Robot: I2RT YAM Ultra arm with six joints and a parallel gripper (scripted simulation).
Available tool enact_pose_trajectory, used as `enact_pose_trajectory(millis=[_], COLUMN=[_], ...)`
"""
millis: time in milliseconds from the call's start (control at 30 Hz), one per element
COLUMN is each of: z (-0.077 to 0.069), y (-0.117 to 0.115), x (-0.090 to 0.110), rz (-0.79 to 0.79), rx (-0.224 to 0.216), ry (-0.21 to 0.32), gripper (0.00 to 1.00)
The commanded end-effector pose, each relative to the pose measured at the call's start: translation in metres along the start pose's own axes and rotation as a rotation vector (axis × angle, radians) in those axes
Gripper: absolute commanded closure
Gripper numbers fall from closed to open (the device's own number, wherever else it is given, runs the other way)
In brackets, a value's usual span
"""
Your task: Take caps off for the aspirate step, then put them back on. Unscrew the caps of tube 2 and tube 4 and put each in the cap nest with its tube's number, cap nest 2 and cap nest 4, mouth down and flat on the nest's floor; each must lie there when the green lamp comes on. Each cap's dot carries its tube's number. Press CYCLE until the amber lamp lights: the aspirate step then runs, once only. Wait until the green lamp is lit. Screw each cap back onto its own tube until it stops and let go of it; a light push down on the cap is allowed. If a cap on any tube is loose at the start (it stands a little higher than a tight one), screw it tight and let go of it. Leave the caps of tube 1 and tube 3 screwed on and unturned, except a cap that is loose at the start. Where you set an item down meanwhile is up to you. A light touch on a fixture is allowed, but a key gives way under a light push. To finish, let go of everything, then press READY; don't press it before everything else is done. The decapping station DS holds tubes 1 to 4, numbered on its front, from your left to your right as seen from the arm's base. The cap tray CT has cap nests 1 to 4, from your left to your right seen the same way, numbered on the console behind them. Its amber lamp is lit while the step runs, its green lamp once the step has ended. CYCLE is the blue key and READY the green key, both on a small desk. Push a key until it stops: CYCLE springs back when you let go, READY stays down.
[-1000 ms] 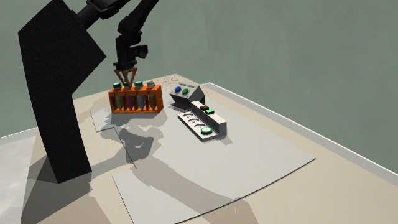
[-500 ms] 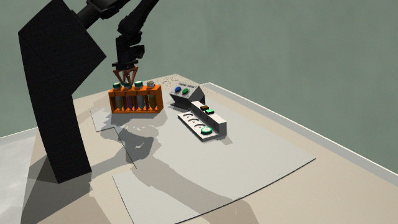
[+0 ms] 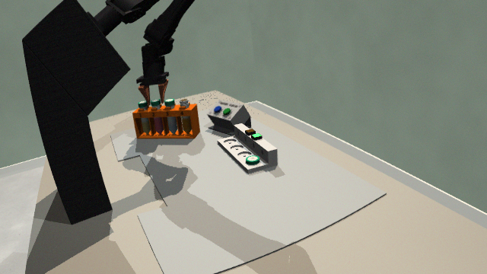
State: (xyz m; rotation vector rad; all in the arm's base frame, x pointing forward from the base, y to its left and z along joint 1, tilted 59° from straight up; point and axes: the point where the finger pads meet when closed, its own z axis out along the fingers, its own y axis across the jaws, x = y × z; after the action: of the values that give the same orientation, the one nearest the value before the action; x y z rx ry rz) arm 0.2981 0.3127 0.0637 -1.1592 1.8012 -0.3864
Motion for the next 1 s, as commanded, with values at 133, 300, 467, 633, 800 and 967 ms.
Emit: enact_pose_trajectory(millis=[133, 300, 467, 633, 800, 967], z=[-0.0024, -0.0024, -0.0024, -0.0024, -0.0024, -0.0024], y=[0.0005, 0.0005, 0.0005, 0.0005, 0.0005, 0.0005], x=[-0.0027, -0.0027, -0.0027, -0.0026, -0.0026, -0.0026], rz=[-0.282, -0.482, -0.682, -0.802, -1.002, -1.202], rx=[0.0, 0.001, 0.002, 0.002, 0.003, 0.004], ry=[-0.008, -0.008, -0.008, -0.008, -0.008, -0.008], gripper=[0.51, 0.51, 0.51, 0.51, 0.51, 0.51])
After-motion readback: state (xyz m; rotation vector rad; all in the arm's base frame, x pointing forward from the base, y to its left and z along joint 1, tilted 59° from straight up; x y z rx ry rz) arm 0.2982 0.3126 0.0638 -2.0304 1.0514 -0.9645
